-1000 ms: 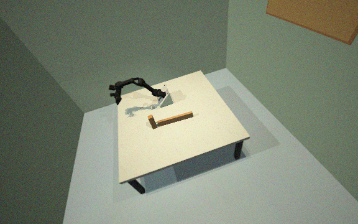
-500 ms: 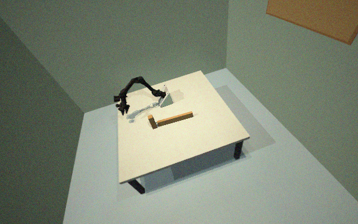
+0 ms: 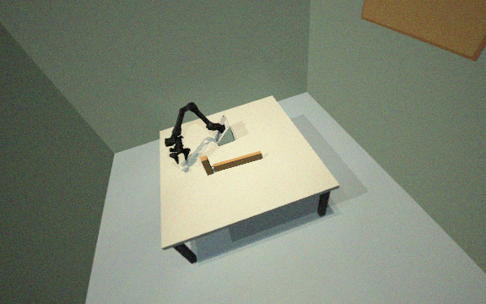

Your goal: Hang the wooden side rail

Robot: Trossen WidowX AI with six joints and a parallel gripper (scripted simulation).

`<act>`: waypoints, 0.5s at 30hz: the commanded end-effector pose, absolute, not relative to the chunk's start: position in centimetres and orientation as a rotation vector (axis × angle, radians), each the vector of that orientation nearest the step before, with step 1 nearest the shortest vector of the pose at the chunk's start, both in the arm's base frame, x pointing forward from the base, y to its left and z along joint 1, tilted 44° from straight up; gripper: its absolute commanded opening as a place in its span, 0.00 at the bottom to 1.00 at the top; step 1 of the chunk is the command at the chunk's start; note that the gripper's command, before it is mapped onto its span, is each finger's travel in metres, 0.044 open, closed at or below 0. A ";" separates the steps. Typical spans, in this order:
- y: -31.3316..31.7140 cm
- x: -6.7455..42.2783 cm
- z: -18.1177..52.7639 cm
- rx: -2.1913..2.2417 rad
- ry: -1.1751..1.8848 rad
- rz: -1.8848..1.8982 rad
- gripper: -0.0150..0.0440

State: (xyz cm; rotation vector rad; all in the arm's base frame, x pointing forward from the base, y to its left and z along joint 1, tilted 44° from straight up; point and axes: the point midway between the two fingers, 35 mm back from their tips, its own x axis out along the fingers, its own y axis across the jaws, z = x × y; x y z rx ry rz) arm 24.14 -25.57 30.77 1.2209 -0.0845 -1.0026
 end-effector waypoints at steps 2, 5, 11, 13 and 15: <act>-23.2 26.0 28.3 1.364 -0.156 -1.030 1.00; -21.5 27.1 26.4 1.464 -0.205 -1.050 1.00; -17.7 28.8 22.7 1.648 -0.316 -1.078 1.00; -16.4 29.2 21.5 1.704 -0.359 -1.080 1.00; -14.8 29.4 20.4 1.760 -0.396 -1.076 1.00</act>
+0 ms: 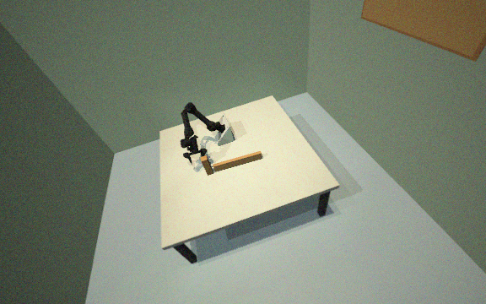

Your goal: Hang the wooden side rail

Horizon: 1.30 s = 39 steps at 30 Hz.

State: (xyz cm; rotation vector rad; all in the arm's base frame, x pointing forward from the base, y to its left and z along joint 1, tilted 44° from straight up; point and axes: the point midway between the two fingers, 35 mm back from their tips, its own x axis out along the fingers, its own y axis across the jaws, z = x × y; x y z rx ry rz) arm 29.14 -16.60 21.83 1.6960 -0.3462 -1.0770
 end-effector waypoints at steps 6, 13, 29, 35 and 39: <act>-10.5 29.5 17.6 1.921 -0.531 -1.025 1.00; -5.7 28.7 15.4 2.128 -0.705 -0.880 1.00; -3.1 27.6 14.4 2.273 -0.802 -0.746 1.00; -3.1 27.6 14.4 2.273 -0.802 -0.746 1.00; -3.1 27.6 14.4 2.273 -0.802 -0.746 1.00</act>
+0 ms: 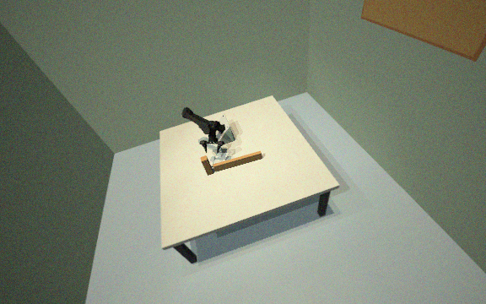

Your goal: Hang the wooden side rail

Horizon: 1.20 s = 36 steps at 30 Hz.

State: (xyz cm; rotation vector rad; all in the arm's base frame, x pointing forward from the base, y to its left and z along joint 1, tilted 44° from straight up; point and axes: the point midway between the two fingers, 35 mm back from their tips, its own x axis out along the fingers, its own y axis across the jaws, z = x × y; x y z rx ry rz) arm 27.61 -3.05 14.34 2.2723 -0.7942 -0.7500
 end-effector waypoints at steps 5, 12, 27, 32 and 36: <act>-2.7 28.0 14.2 2.119 -0.722 -0.760 1.00; -1.4 28.9 13.5 1.676 -0.517 -0.785 1.00; -1.4 29.7 12.6 0.757 -0.237 -0.875 1.00; -1.5 29.5 12.2 0.455 -0.135 -0.913 1.00; -1.6 29.3 11.9 0.219 -0.049 -0.945 1.00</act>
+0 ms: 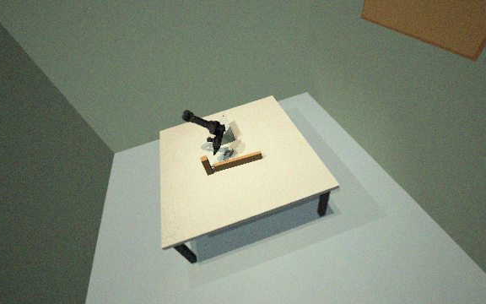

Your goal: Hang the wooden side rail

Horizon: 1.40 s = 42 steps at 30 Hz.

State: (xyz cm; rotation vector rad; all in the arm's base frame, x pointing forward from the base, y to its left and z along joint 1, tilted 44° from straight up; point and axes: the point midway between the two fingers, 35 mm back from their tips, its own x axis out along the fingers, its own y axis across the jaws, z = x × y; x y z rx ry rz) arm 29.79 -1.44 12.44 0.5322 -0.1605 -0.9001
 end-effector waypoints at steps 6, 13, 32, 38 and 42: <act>-1.8 28.6 11.4 -0.124 0.097 -0.989 1.00; -2.0 27.9 11.1 -0.374 0.223 -1.020 1.00; -2.0 27.9 11.1 -0.374 0.223 -1.020 1.00; -1.9 28.1 11.0 -0.384 0.229 -1.016 1.00; -0.8 30.9 10.6 -0.591 0.362 -0.932 1.00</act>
